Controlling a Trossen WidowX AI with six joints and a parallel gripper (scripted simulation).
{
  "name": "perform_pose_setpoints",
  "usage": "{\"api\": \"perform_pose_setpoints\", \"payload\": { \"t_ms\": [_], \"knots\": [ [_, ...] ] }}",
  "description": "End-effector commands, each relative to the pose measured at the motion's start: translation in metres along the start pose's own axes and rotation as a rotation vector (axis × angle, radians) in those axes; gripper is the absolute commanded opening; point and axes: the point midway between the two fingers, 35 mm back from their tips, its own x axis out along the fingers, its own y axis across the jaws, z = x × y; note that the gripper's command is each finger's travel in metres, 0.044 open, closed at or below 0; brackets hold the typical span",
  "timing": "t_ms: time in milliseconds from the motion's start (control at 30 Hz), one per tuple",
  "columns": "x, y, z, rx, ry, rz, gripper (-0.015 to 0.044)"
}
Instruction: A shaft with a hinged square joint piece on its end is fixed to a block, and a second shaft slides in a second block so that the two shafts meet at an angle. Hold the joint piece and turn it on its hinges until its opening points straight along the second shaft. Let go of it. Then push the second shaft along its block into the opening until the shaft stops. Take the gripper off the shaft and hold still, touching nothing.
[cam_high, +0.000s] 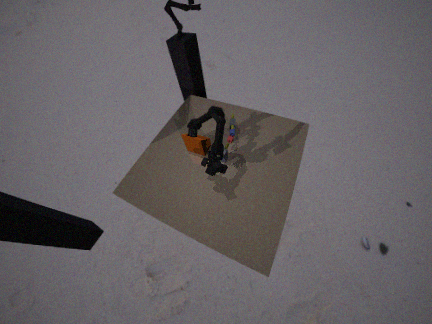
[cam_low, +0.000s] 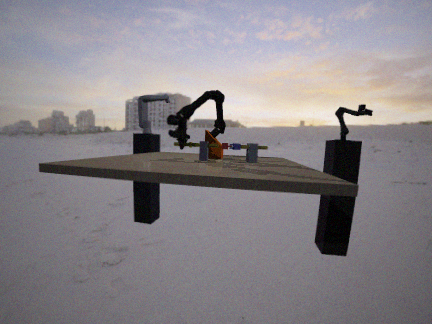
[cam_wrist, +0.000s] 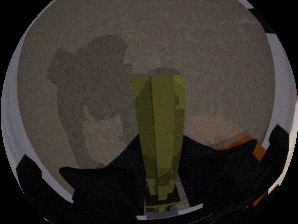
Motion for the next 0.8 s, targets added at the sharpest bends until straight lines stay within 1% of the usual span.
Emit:
{"api": "perform_pose_setpoints", "payload": {
  "t_ms": [0, 767],
  "knots": [
    [0.0, 0.0, -0.007, 0.004, 0.001, 0.002, 0.0],
    [0.001, 0.0, -0.041, 0.005, 0.004, 0.001, 0.0]
  ]
}}
